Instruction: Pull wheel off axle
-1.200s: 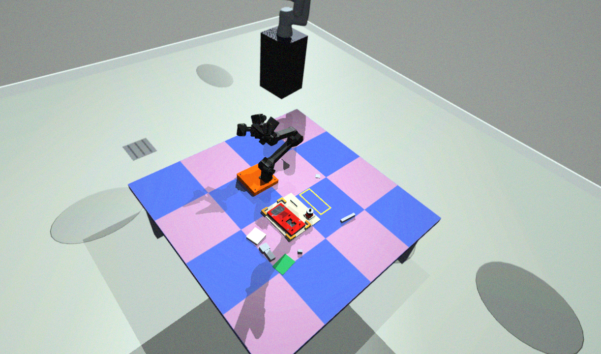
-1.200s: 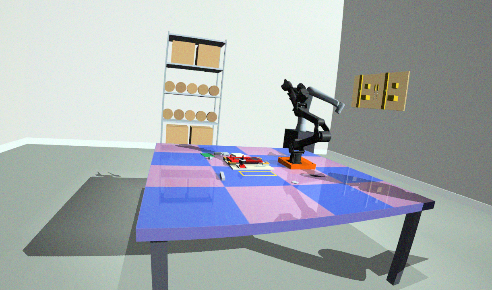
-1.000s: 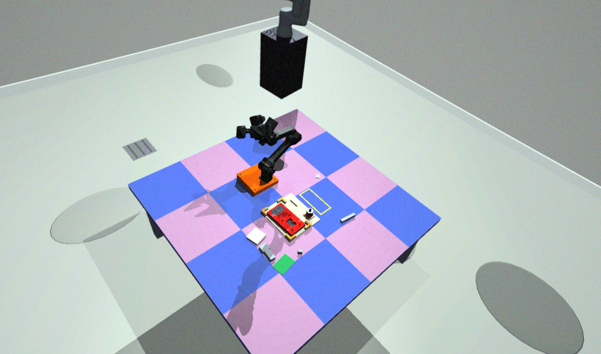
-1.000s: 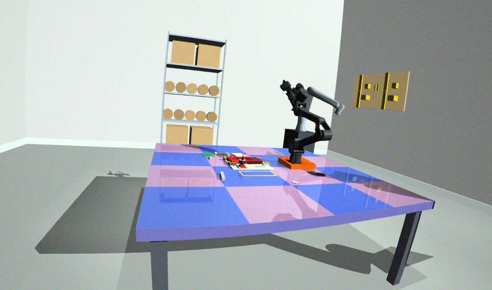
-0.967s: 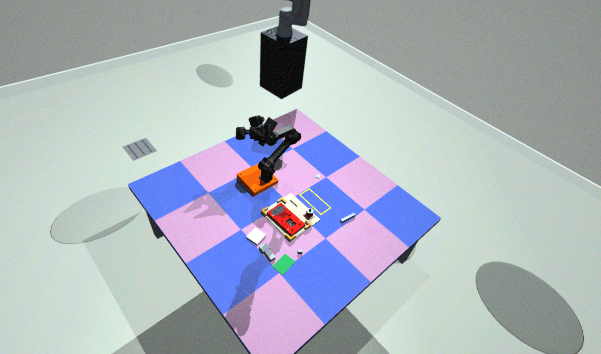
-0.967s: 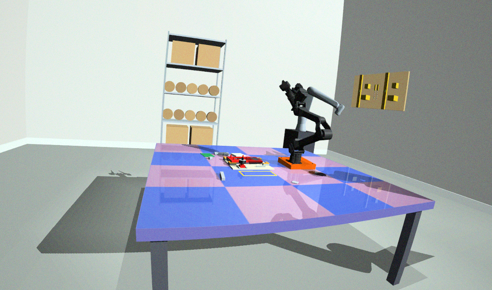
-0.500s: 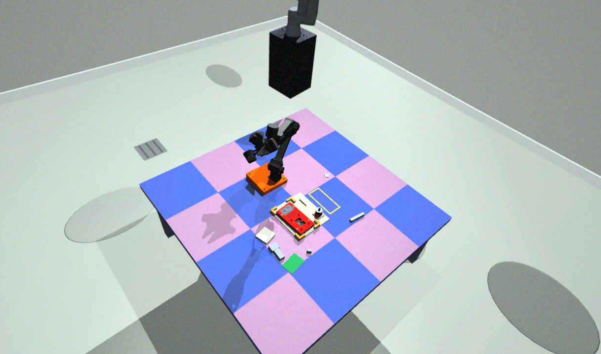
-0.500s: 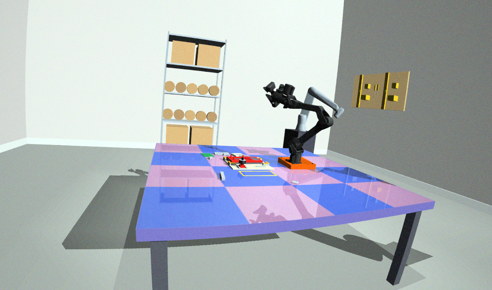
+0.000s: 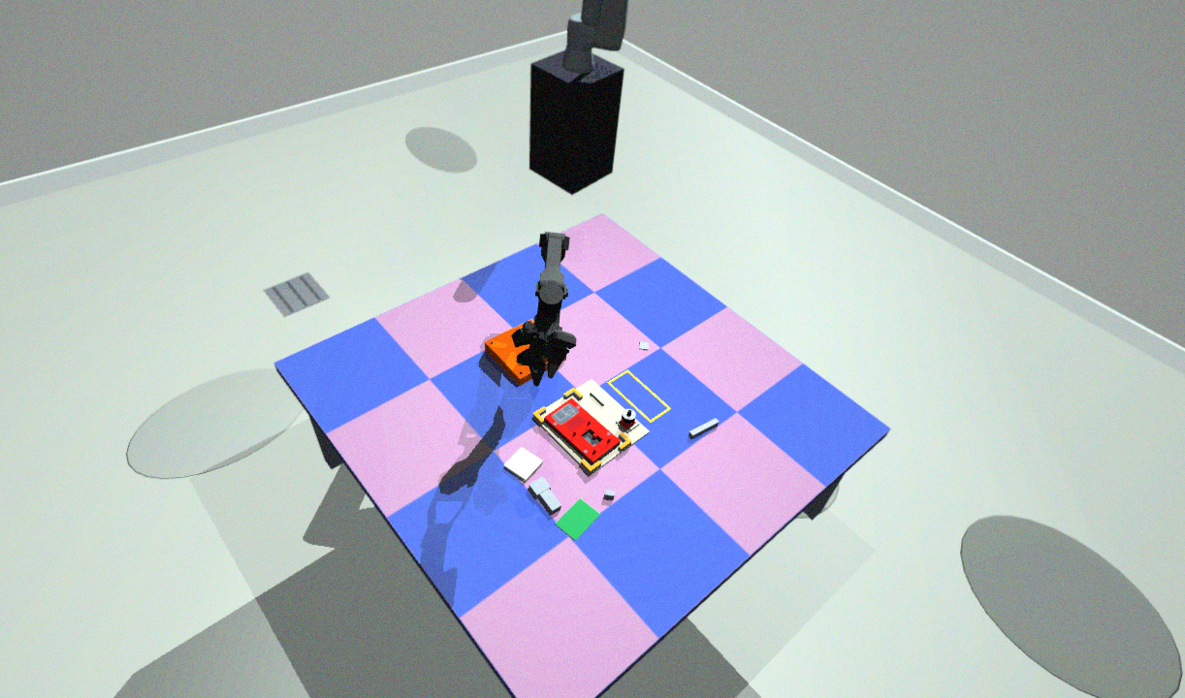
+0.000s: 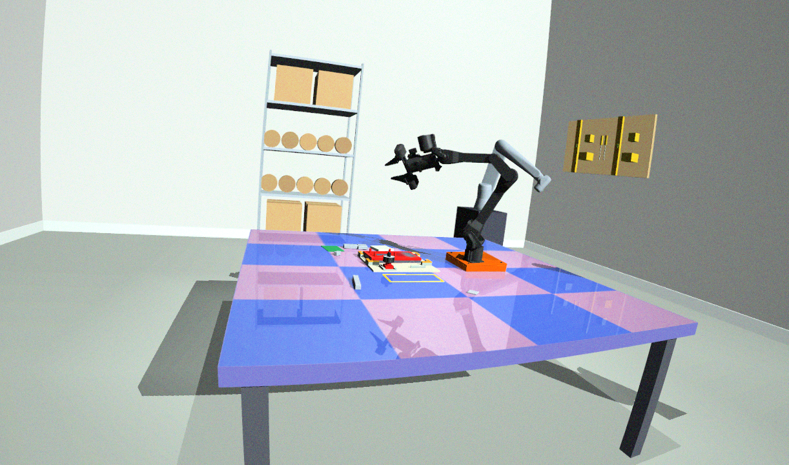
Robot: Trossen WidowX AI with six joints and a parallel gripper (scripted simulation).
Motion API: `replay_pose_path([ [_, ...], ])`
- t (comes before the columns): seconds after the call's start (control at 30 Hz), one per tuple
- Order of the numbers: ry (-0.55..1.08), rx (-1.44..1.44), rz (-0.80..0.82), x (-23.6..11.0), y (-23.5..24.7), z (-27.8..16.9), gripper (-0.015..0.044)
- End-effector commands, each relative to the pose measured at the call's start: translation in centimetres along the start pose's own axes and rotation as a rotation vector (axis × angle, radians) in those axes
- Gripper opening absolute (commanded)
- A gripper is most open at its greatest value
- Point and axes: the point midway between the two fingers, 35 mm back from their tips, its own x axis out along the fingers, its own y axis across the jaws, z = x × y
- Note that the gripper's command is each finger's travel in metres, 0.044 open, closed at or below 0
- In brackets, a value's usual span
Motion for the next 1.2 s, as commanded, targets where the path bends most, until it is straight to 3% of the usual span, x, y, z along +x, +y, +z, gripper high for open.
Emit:
replay_pose_path([
  [0.0,0.182,0.042,-0.104,1.9,0.0,-5.2,0.0300],
  [0.37,0.545,0.051,-0.448,2.4,-1.7,-18.6,0.0300],
  [0.8,0.758,-0.117,-0.934,-3.8,-5.6,-31.9,0.0300],
  [1.17,0.762,-0.147,-0.987,-4.5,-6.5,-32.2,0.0300],
])
